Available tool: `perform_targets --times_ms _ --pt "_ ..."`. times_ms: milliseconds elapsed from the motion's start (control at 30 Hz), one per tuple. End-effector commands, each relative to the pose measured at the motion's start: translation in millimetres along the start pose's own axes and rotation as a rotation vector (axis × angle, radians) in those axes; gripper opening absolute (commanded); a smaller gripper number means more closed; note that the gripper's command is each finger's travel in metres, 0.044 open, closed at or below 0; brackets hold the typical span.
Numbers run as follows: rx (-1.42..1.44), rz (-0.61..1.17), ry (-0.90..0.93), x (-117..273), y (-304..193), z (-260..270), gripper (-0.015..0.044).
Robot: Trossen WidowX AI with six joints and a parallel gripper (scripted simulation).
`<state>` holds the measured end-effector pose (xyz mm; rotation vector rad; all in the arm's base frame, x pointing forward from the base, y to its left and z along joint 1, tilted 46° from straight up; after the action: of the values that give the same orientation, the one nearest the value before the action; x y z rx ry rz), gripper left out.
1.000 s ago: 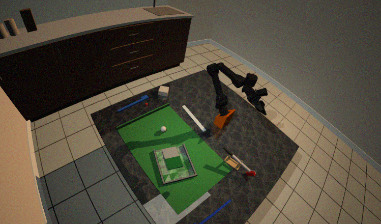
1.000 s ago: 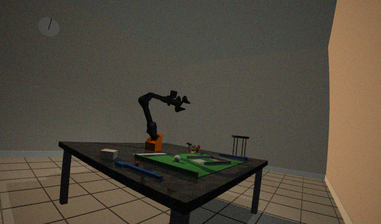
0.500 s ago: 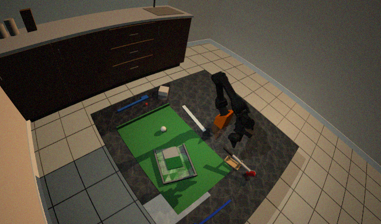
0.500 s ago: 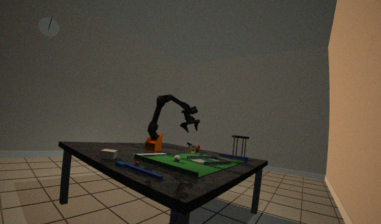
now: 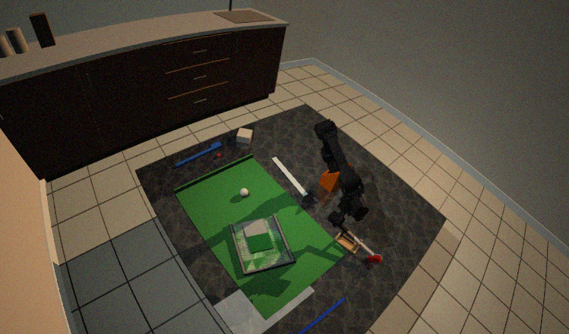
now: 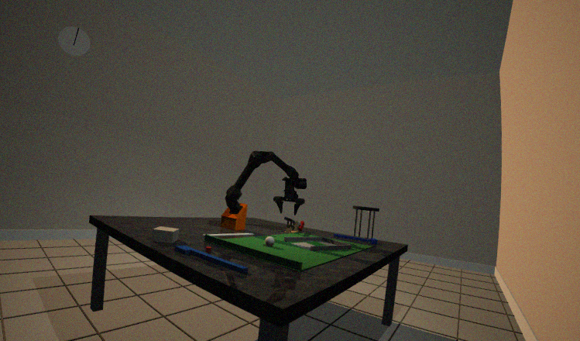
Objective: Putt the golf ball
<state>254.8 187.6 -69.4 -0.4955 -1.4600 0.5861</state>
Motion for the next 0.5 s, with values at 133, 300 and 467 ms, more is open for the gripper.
perform_targets --times_ms 133,300,467 --pt "0.008 0.018 0.013 -16 -2 3 0.0440" --pt "0.008 0.019 0.013 -37 -4 3 0.0440" --pt "0.008 0.019 0.013 -38 -4 3 0.0440"
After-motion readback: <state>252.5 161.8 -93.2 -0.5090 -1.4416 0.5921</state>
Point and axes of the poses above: the point midway between the two fingers, 35 mm back from their tips, its own x axis back along the fingers, its own z axis across the jaws, y = z × x, the point moved 5 cm from there along x, back along the fingers, and after that the axes turned 2 degrees about x, right-handed, at the moved point
